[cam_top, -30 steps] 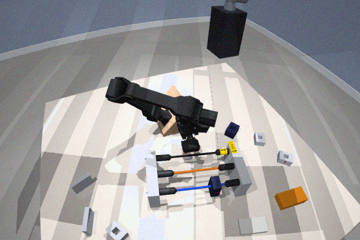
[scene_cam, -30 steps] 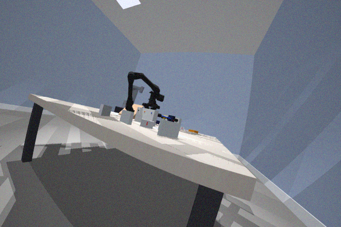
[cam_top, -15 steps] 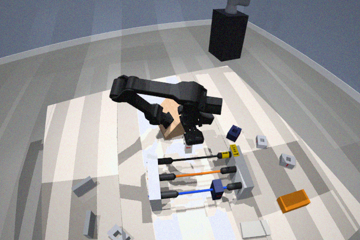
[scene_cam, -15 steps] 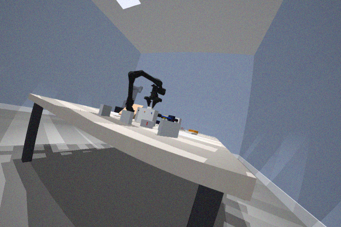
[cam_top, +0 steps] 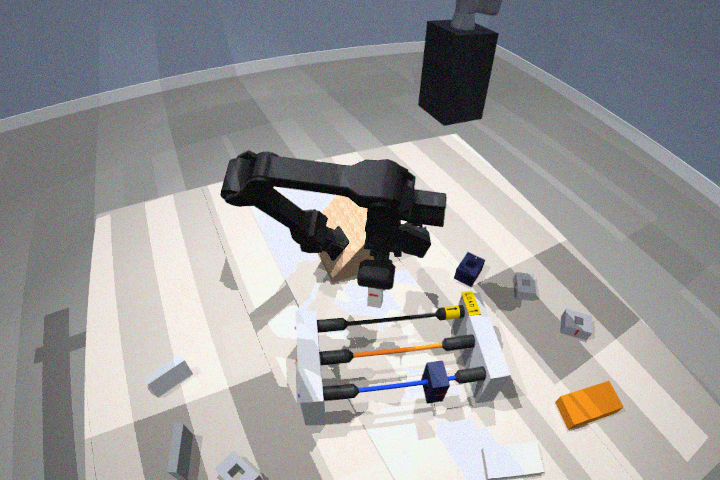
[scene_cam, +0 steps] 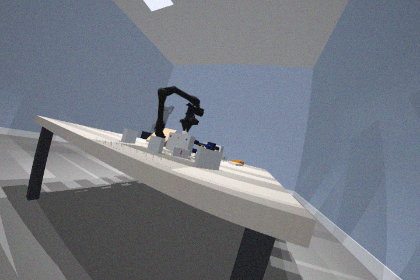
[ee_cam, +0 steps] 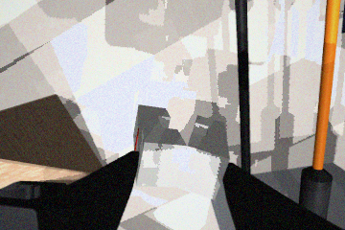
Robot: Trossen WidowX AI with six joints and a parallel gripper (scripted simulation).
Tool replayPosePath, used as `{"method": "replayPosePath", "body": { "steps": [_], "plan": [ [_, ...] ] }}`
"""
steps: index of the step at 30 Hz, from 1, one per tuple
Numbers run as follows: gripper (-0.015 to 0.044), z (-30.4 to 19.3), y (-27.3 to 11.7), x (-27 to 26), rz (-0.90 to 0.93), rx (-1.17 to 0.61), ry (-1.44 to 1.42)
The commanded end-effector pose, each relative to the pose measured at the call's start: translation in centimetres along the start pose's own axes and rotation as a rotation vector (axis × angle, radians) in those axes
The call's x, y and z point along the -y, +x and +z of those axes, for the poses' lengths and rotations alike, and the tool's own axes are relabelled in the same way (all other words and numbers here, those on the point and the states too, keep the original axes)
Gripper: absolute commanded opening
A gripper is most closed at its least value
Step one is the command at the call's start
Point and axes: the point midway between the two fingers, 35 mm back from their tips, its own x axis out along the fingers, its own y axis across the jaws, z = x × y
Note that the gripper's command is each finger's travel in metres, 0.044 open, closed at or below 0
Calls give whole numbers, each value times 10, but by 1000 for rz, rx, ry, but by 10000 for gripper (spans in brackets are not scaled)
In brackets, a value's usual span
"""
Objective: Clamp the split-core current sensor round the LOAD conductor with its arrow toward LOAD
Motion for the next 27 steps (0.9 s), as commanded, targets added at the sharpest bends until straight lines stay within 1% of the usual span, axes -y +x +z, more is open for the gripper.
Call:
{"method": "replayPosePath", "body": {
  "steps": [1,27],
  "plan": [
    [0,0,-2,0,-15,4,134],
    [0,0,-7,1,-67,62,1014]
  ]
}}
